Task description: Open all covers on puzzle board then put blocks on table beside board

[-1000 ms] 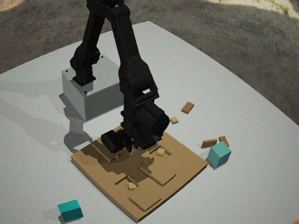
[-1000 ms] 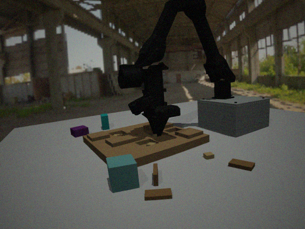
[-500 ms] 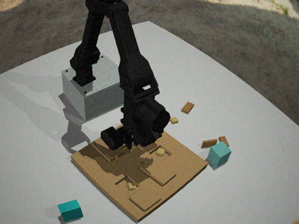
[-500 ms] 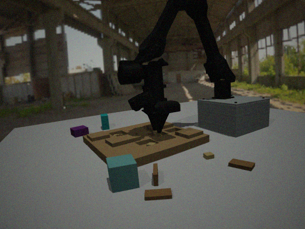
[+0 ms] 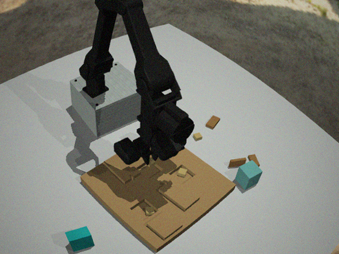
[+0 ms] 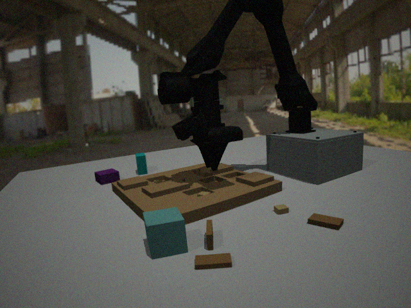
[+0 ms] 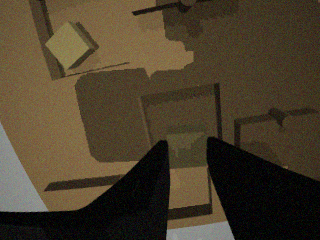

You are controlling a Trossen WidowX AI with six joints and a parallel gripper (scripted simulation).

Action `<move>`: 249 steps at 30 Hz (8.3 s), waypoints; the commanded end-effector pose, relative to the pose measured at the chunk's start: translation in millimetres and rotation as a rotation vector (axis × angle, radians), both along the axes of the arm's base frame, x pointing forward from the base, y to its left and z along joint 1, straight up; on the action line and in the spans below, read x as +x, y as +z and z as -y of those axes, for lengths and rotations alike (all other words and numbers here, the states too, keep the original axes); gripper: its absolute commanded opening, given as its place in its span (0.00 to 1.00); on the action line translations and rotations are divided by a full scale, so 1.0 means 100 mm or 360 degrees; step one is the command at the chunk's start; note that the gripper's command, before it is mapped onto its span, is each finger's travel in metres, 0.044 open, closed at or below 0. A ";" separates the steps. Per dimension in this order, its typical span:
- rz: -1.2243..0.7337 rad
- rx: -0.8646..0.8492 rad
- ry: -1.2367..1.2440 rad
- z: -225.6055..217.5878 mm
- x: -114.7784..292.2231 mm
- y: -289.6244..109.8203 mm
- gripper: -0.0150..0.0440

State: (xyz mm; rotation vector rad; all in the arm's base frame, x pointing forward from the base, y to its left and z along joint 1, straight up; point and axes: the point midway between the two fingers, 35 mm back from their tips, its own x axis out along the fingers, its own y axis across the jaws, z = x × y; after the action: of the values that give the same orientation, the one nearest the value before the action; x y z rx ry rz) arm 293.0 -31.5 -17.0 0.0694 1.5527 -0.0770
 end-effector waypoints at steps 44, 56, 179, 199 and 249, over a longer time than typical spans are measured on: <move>0.0008 0.0004 -0.0005 -0.58 -0.04 0.63 0.39; 0.0006 0.0011 -0.0005 -1.05 -0.15 0.63 0.39; 0.0001 0.0023 0.0001 -2.06 -0.70 -0.23 1.00; -0.0003 0.0024 -0.0005 -2.04 -0.74 0.34 1.00; 0.0014 -0.0032 0.1019 -0.29 0.76 0.42 0.25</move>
State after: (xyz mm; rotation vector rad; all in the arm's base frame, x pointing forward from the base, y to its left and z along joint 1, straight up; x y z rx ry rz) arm 360.9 15.9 24.7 -0.3867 1.5111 0.3605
